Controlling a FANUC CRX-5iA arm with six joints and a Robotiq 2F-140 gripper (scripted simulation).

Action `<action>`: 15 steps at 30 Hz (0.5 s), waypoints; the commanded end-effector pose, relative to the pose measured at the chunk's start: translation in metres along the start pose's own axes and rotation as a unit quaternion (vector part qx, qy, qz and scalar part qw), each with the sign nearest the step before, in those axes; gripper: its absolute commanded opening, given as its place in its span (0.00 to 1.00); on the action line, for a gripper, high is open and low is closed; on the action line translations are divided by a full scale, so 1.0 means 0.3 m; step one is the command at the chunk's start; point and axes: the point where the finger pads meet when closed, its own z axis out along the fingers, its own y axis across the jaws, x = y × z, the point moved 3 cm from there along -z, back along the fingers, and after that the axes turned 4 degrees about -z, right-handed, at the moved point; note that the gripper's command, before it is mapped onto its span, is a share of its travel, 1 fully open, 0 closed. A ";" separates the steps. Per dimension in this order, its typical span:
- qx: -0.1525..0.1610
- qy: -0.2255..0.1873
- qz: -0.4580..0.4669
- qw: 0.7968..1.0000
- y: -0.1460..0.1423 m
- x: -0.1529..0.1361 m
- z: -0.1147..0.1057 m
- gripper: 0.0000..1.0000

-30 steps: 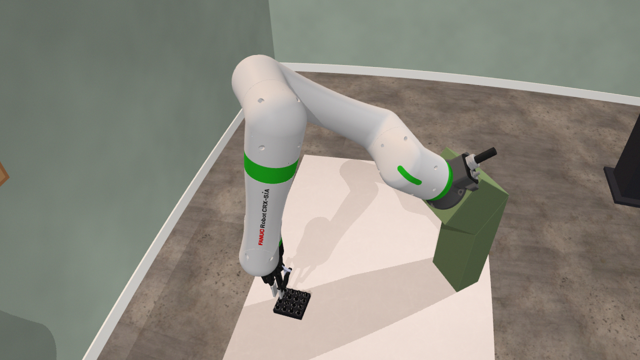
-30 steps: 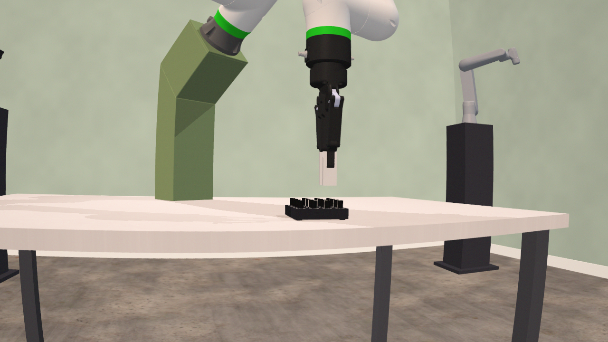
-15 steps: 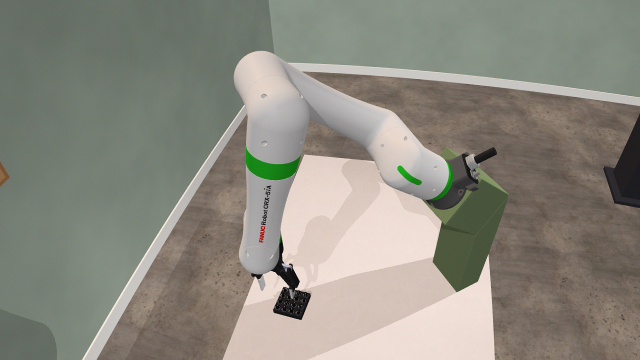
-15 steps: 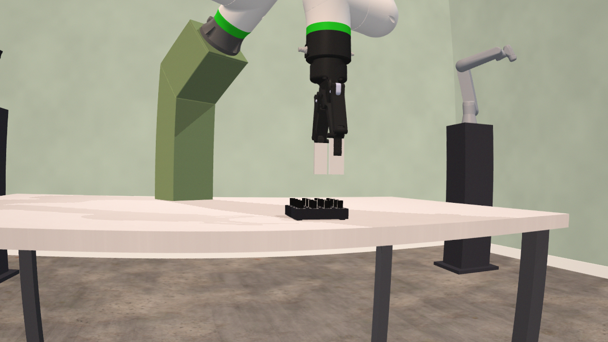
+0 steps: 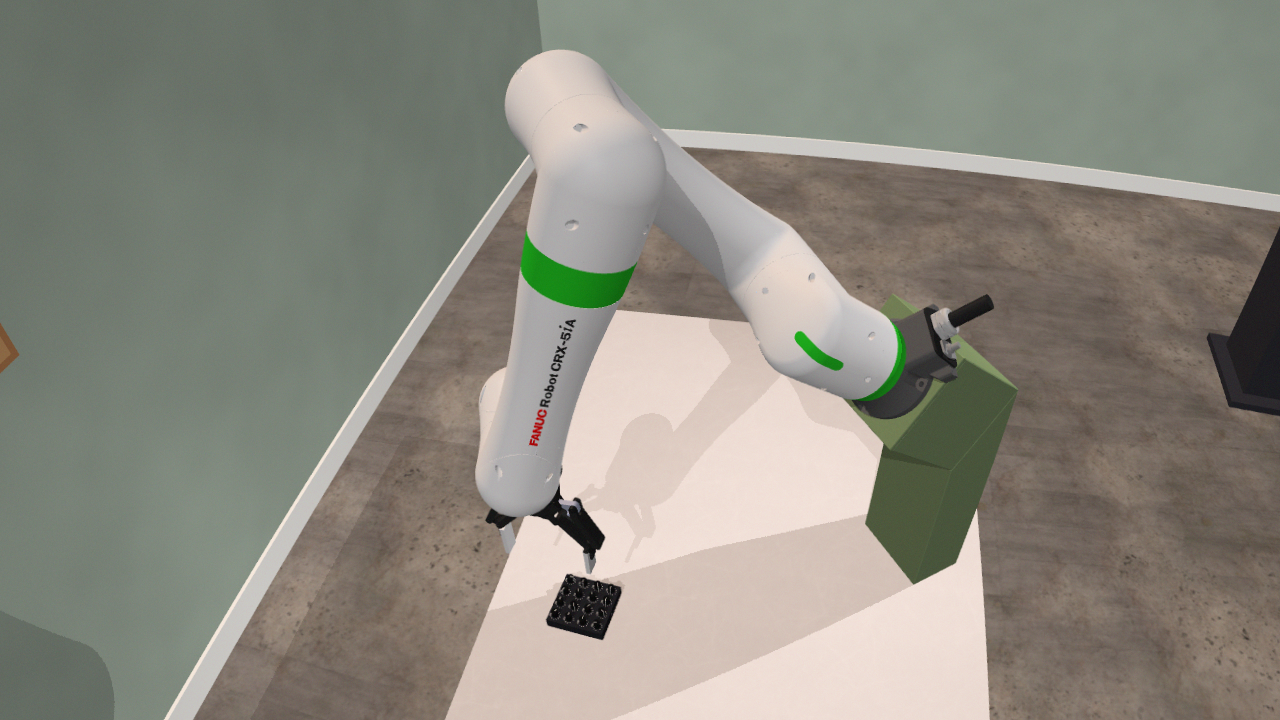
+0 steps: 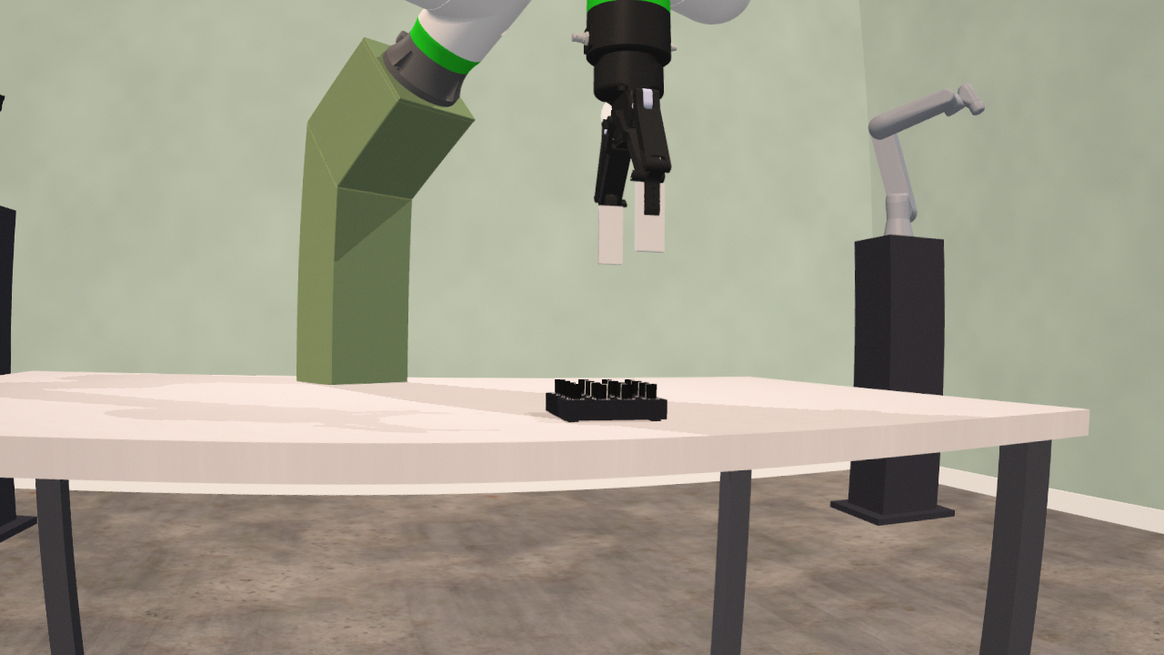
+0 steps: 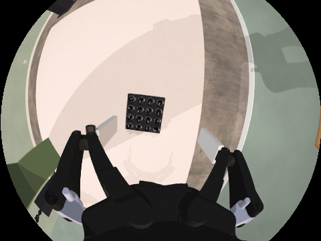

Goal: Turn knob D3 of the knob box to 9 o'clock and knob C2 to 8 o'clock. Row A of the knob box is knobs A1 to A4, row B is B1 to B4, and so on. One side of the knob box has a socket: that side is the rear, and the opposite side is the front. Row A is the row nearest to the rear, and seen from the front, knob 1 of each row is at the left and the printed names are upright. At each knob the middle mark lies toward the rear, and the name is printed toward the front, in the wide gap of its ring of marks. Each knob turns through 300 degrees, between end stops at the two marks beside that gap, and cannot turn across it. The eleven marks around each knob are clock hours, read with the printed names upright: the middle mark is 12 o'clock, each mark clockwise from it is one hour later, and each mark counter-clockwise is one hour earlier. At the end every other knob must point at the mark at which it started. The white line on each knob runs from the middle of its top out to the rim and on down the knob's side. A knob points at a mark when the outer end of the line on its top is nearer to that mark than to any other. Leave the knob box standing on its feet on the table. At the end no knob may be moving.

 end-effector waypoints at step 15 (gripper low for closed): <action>0.000 -0.001 0.000 1.000 0.000 0.001 -0.080 1.00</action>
